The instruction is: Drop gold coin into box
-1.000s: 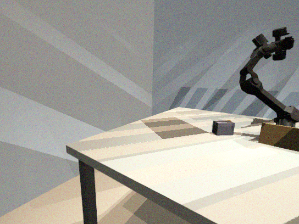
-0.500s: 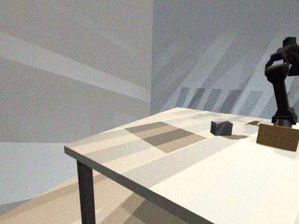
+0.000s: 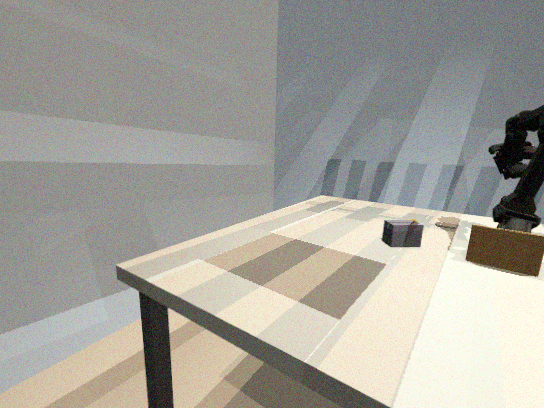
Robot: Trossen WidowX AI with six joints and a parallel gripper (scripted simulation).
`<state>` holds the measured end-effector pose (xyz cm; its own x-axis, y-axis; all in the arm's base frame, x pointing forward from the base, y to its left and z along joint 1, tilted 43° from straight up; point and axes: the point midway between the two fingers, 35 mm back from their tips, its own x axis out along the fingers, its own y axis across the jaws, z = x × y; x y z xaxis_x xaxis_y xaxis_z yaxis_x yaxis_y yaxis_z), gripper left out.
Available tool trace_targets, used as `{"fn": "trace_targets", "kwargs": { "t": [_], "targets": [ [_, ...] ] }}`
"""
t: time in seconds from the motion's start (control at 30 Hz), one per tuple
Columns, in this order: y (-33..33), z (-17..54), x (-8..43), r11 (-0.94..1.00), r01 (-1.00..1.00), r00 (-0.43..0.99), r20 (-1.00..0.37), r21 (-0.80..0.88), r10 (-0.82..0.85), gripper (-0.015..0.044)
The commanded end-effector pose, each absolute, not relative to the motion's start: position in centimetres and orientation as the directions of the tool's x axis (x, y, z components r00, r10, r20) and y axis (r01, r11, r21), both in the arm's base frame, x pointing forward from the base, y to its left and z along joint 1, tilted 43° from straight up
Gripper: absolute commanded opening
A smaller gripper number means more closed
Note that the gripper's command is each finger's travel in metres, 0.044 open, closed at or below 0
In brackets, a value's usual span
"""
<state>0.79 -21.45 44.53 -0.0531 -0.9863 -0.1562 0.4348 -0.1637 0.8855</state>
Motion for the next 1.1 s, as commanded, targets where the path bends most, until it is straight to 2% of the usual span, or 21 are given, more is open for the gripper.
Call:
{"fn": "trace_targets", "kwargs": {
  "t": [0.0, 0.13, 0.27, 0.43, 0.53, 0.63, 0.8, 0.93, 1.07],
  "targets": [
    [-24.0, 39.6, 6.2, -0.199, 0.679, 0.093, -0.352, 0.706, -0.931, 0.0161],
    [-24.2, 35.5, 11.3, -0.104, 0.855, 0.194, -0.499, 0.508, -0.844, 0.0161],
    [-23.2, 31.7, 15.7, 0.064, 0.960, 0.224, -0.615, 0.272, -0.756, 0.0161],
    [-20.8, 27.6, 20.1, 0.306, 0.952, 0.214, -0.708, -0.003, -0.673, 0.0161],
    [-19.2, 25.6, 21.9, 0.454, 0.877, 0.193, -0.751, -0.157, -0.631, 0.0161],
    [-16.3, 22.7, 24.2, 0.658, 0.660, 0.144, -0.798, -0.363, -0.585, 0.0161],
    [-10.8, 18.5, 26.7, 0.823, 0.089, 0.047, -0.823, -0.562, -0.567, 0.0161],
    [-6.5, 15.8, 27.3, 0.747, -0.367, -0.012, -0.800, -0.554, -0.600, 0.0161],
    [-2.5, 13.7, 27.1, 0.530, -0.732, -0.039, -0.749, -0.429, -0.661, 0.0161]
  ]
}}
